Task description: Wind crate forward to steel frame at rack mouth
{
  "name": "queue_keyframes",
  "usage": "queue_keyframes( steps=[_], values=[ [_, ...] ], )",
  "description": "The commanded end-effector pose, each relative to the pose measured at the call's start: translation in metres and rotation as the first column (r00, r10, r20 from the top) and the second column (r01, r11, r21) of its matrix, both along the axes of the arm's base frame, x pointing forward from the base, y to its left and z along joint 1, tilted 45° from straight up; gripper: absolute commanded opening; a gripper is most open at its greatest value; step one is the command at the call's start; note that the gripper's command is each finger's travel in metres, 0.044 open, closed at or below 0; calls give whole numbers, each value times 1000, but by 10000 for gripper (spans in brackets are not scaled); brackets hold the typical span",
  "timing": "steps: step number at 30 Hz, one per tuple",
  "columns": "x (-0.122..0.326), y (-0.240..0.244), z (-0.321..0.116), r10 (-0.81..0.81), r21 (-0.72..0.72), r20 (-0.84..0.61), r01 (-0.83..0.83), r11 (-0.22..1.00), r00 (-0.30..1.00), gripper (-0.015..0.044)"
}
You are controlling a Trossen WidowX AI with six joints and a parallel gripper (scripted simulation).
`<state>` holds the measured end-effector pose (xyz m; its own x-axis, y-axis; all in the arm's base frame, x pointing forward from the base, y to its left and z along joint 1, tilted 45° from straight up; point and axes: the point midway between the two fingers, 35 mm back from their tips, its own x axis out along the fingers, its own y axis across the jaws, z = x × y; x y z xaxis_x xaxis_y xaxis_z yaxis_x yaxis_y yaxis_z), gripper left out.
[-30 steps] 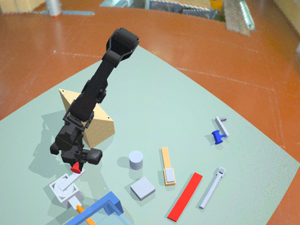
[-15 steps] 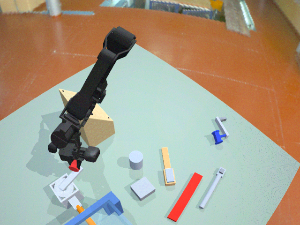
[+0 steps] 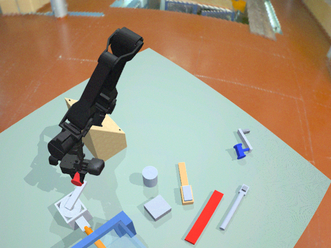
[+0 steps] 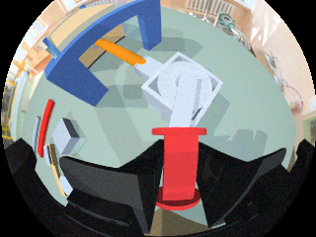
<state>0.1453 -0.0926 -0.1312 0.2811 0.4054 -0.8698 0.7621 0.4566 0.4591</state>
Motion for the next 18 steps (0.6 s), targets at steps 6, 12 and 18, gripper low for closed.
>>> queue_keyframes(
  steps=[6, 12, 18],
  values=[
    [-16, -6, -9, 5, -5, -22, -5, 1000, 1000, 0],
    [-23, -10, -13, 5, -6, -23, -5, 1000, 1000, 0],
    [-29, -15, -17, 5, -7, -23, -5, 1000, 1000, 0]
  ],
)
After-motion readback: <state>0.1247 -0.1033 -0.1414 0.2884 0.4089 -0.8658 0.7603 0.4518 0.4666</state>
